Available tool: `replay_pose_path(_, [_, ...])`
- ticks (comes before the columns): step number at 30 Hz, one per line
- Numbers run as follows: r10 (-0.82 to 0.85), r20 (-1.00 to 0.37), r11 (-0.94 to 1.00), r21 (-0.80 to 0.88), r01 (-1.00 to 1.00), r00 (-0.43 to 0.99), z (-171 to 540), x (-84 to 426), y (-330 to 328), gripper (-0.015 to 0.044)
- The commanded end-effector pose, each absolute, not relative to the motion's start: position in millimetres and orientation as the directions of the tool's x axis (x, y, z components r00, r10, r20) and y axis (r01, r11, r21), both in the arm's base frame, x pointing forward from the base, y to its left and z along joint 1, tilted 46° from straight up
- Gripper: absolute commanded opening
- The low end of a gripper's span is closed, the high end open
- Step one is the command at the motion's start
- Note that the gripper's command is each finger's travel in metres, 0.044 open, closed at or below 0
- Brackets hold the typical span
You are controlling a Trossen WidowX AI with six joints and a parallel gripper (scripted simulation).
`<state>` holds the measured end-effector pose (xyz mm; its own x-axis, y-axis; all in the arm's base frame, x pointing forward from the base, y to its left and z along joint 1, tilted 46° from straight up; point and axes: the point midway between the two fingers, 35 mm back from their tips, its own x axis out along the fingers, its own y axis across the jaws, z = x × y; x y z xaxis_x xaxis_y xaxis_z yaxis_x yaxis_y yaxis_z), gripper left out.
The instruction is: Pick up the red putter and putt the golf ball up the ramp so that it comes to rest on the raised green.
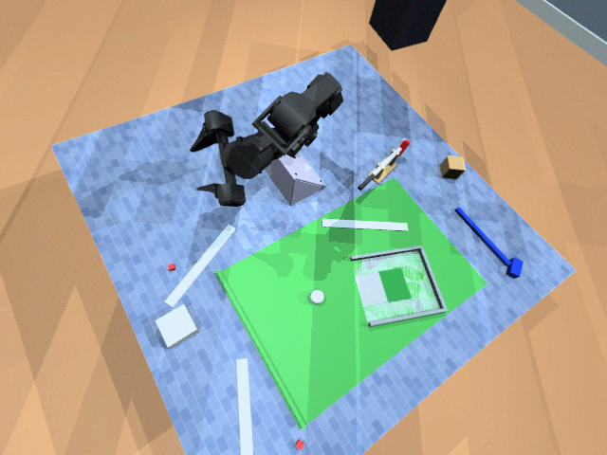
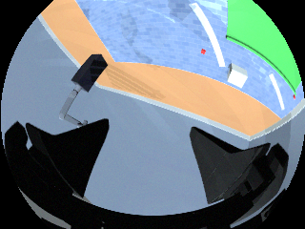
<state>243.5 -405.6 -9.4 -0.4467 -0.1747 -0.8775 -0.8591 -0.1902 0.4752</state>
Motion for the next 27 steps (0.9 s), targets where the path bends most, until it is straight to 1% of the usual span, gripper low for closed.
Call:
replay_pose_path(1, [-0.172,-0.88,-0.193,0.47,-0.861,-0.442,-8.9,245.3,-403.3,0.0426])
replay_pose_path(2, [-0.163,-0.889,-0.202,0.455,-0.867,-0.428,-7.5,250.8,-396.3,0.044])
replay_pose_path(8, [-0.025,-0.959,-0.294,0.276,-0.915,-0.281,11.6,303.7,-305.5,0.044])
replay_pose_path(15, [0.191,-0.97,-0.359,0.075,-0.93,-0.152,40.4,337.4,-183.8,0.044])
replay_pose_path(20, [0.362,-0.926,-0.375,-0.043,-0.926,-0.104,64.2,339.0,-94.9,0.044])
replay_pose_path(27, [0.567,-0.814,-0.391,-0.131,-0.911,-0.126,98.6,304.3,21.6,0.044])
